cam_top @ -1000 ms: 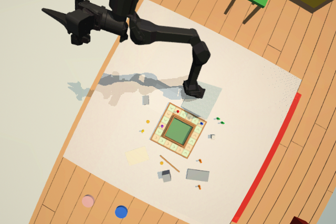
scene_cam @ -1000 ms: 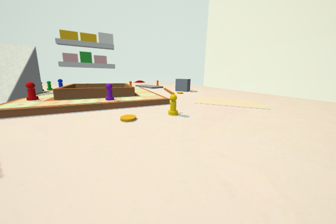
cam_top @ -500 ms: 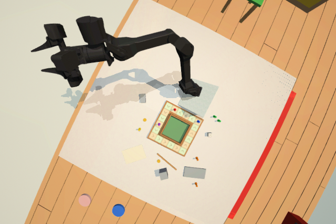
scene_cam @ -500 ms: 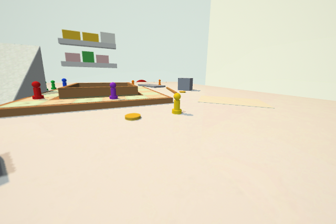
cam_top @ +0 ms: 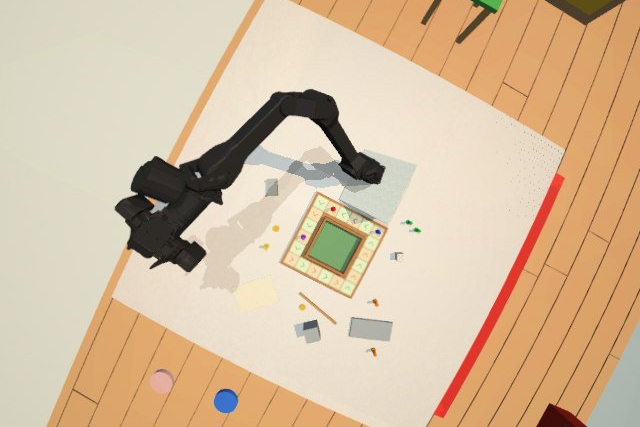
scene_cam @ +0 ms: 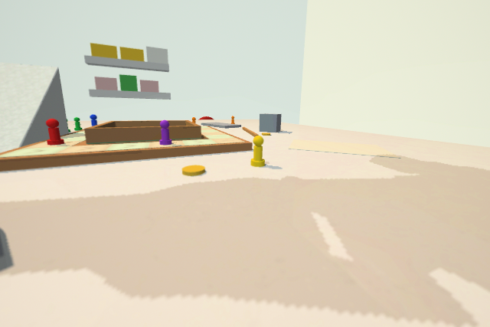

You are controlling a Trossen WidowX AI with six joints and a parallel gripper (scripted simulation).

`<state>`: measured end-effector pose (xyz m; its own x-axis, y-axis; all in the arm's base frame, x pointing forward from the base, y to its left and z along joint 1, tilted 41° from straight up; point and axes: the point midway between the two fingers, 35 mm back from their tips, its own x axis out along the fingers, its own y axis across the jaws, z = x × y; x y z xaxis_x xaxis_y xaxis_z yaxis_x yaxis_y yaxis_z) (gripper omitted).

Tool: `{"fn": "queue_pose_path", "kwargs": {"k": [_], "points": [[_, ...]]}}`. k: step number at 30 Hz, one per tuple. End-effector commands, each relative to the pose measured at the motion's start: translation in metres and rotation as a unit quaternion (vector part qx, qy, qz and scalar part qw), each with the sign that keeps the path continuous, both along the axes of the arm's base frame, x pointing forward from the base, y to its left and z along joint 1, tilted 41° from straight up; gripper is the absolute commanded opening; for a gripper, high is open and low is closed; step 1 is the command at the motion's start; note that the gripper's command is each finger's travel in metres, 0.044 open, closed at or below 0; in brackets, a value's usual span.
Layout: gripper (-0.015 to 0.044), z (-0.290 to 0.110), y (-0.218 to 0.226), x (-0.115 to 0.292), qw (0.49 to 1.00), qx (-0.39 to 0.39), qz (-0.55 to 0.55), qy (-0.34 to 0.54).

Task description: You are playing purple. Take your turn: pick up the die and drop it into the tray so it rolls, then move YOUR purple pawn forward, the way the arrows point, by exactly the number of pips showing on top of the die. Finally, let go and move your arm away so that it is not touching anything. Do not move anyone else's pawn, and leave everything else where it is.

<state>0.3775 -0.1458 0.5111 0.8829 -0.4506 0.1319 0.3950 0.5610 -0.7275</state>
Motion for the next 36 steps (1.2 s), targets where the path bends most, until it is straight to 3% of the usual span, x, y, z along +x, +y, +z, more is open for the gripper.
{"fn": "queue_pose_path", "kwargs": {"k": [1,11,19,27,36], "points": [[0.0275,-0.051,0.02,0.04,0.996,0.071,0.031,0.05],[0.0275,-0.185,0.1,0.106,0.954,0.215,0.077,0.193],[0.0275,-0.305,0.18,0.117,0.895,0.289,0.07,0.333],[0.0275,-0.419,0.258,0.083,0.826,0.312,0.021,0.468],[0.0275,-0.531,0.32,-0.003,0.755,0.266,-0.082,0.593]]}}
